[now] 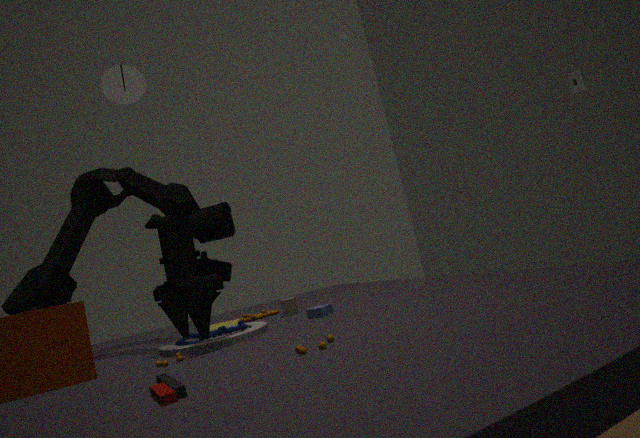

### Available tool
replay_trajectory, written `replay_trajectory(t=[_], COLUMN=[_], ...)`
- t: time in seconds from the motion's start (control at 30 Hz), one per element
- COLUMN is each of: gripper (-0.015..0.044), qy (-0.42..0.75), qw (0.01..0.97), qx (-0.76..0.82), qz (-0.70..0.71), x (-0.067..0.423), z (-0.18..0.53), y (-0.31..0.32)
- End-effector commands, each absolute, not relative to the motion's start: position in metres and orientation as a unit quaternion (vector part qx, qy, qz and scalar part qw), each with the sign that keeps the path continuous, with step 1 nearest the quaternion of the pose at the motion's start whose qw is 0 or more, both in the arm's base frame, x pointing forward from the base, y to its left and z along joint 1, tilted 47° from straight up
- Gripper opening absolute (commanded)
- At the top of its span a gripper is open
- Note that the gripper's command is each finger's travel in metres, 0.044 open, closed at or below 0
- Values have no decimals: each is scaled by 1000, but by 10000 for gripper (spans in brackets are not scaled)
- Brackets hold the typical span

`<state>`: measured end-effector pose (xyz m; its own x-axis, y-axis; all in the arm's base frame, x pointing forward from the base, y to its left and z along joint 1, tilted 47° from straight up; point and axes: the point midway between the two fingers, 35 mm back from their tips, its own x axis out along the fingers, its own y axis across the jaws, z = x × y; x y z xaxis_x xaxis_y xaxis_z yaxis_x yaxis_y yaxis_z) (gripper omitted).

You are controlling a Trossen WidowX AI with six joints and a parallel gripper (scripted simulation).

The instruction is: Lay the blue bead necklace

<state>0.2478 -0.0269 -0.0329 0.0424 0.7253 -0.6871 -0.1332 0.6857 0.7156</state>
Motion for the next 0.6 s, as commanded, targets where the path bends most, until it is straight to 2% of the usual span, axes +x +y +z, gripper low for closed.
replay_trajectory(t=[0.0,0.03,0.43,0.57], gripper=[440,440,125,120], qy=[616,616,592,592], qw=[681,681,696,696], qx=[238,238,188,188], qz=[316,316,359,359], x=[248,248,258,259], z=[-33,-33,-8,-16], y=[-27,-27,-48,-40])
